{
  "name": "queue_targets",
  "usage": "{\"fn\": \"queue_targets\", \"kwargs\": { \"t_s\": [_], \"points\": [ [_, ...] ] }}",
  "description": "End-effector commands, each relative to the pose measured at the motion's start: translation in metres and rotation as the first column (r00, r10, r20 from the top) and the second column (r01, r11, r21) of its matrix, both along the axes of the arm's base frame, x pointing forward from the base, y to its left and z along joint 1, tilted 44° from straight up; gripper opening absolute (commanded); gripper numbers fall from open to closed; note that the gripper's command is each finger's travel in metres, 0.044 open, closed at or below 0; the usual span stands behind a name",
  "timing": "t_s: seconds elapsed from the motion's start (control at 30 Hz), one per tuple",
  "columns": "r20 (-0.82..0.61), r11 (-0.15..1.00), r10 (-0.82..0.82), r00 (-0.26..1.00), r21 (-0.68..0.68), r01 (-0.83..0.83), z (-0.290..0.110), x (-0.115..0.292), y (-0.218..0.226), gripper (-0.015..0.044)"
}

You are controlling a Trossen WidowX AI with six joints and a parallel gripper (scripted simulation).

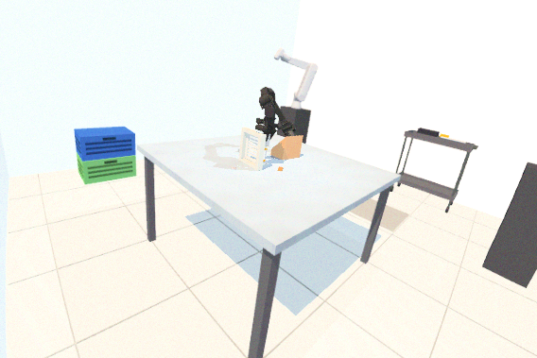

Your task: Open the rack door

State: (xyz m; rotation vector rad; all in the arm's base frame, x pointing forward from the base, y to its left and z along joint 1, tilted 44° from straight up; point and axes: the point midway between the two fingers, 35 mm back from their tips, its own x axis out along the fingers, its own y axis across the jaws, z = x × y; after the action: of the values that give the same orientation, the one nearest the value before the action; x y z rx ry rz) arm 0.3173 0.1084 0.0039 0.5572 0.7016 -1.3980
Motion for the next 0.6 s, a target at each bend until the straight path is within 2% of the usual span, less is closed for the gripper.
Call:
{"fn": "queue_targets", "kwargs": {
  "t_s": [0.0, 0.57],
  "points": [
    [-0.071, 0.997, 0.082, 0.994, -0.004, -0.082, 0.002, -0.005, -0.003, 0.0020],
    [-0.304, 0.945, 0.320, 0.897, 0.031, -0.326, 0.015, -0.033, -0.019, 0.0020]
  ]
}}
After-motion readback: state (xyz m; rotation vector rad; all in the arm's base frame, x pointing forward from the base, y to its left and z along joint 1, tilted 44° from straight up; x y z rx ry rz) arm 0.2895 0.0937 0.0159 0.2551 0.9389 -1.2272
